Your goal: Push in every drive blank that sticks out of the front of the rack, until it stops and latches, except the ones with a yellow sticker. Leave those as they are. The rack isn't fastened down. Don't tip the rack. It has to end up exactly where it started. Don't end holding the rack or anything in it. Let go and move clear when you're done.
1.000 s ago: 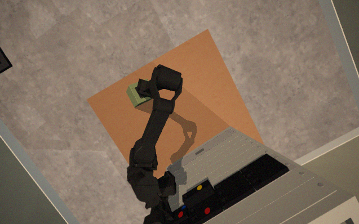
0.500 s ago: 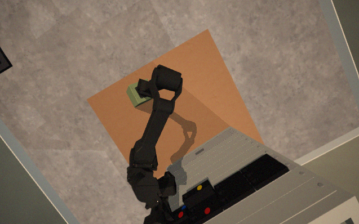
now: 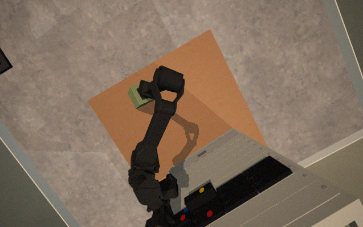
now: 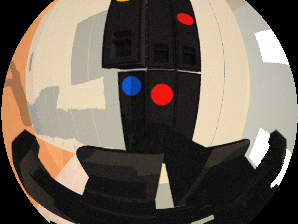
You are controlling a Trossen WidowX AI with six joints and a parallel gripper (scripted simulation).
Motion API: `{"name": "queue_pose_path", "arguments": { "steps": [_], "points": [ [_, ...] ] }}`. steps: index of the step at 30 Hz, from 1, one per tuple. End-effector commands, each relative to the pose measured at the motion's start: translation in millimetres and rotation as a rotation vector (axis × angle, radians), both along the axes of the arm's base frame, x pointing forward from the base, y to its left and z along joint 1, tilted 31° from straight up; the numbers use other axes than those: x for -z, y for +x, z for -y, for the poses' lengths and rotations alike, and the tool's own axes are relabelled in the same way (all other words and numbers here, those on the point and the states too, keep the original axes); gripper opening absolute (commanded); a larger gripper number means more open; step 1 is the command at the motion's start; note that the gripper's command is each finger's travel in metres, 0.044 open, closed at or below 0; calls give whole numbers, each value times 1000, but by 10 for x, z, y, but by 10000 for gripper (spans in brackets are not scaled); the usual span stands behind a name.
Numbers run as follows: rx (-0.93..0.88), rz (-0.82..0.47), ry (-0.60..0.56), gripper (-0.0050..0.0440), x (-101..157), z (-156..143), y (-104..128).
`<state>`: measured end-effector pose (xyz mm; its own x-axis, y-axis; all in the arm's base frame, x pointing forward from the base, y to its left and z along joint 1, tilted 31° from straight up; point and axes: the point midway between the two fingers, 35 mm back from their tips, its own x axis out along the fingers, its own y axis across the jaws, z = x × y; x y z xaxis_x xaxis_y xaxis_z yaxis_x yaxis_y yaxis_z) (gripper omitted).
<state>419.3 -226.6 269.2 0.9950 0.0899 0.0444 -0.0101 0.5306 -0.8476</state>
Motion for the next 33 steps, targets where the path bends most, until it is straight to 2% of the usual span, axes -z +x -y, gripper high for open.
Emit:
{"name": "queue_pose_path", "arguments": {
  "steps": [1,33],
  "points": [
    [15,29,-26,0,-148,25,1],
    [15,29,-26,0,-164,24,30]
  ]
}}
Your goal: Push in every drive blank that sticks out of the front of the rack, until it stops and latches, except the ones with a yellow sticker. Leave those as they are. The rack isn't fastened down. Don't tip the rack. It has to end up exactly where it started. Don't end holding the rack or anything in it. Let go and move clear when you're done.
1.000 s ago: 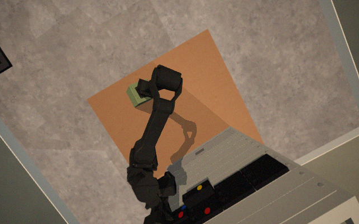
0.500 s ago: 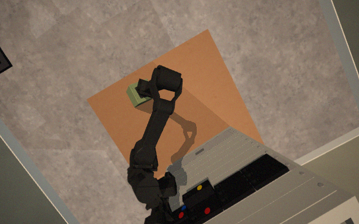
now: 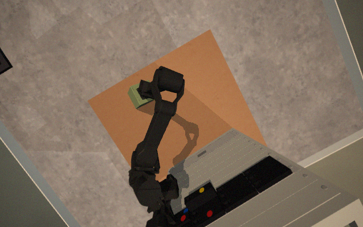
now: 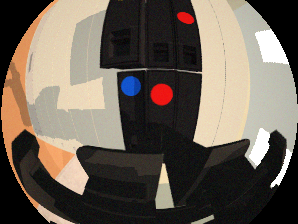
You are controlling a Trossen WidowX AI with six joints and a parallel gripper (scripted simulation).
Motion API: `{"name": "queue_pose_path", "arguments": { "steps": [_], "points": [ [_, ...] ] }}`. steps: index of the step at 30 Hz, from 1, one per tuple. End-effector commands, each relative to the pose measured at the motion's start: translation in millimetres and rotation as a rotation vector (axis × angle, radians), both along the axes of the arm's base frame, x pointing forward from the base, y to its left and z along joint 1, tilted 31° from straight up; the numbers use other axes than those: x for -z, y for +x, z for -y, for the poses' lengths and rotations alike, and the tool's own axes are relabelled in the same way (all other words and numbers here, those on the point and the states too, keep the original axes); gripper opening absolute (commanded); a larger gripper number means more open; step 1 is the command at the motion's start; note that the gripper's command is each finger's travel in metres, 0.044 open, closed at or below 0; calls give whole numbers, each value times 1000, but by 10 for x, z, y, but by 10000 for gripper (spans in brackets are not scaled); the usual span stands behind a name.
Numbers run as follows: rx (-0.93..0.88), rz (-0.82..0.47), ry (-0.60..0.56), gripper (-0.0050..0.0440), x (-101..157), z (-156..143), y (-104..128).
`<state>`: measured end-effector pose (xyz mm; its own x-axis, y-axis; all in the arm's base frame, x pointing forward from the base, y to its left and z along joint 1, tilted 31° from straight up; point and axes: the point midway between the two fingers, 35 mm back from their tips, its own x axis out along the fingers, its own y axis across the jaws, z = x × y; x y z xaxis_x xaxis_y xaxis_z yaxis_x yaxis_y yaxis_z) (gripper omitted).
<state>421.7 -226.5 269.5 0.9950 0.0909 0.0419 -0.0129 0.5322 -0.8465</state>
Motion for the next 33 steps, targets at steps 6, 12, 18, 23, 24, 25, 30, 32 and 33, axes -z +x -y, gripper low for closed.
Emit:
{"name": "queue_pose_path", "arguments": {
  "steps": [6,12,18,23,24,25,30,32,33],
  "points": [
    [16,31,-28,0,-173,25,29],
    [16,31,-28,0,-176,25,35],
    [16,31,-28,0,-176,25,35],
    [16,31,-28,0,-176,25,35],
    [16,31,-28,0,-176,25,35],
    [16,31,-28,0,-176,25,35],
    [16,31,-28,0,-176,25,35],
    [16,31,-28,0,-176,25,35],
    [16,31,-28,0,-177,25,37]
  ]
}}
